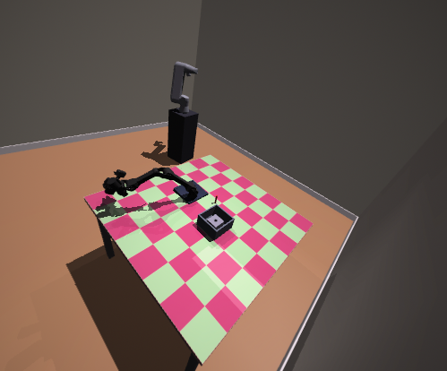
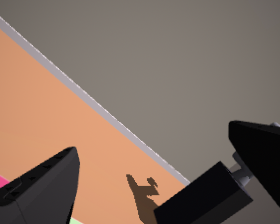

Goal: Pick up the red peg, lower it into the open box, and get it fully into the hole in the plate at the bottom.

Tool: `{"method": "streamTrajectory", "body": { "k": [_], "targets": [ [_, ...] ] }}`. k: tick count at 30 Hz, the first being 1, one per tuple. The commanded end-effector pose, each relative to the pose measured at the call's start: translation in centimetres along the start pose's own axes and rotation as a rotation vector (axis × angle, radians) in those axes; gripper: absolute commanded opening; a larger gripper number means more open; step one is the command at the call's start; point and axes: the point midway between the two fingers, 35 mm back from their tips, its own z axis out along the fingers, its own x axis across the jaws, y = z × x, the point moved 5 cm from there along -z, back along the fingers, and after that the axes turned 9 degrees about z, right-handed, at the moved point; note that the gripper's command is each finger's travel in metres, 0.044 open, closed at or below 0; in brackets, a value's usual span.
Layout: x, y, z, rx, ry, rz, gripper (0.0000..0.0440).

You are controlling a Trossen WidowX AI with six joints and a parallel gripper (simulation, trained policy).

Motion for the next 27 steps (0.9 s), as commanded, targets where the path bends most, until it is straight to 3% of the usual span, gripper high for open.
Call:
{"method": "streamTrajectory", "body": {
  "k": [1, 6, 14, 27],
  "targets": [
    [0.2, 0.0, -0.7, -0.007, 0.015, -0.017, 0.0418],
    [1.9, -0.4, -6.2, -0.06, 0.13, -0.121, 0.044],
    [3.1, -1.2, -18.4, -0.18, 0.369, -0.18, 0.044],
    [-0.6, -6.5, -37.2, -0.333, 0.771, -0.279, 0.044]
  ]
}}
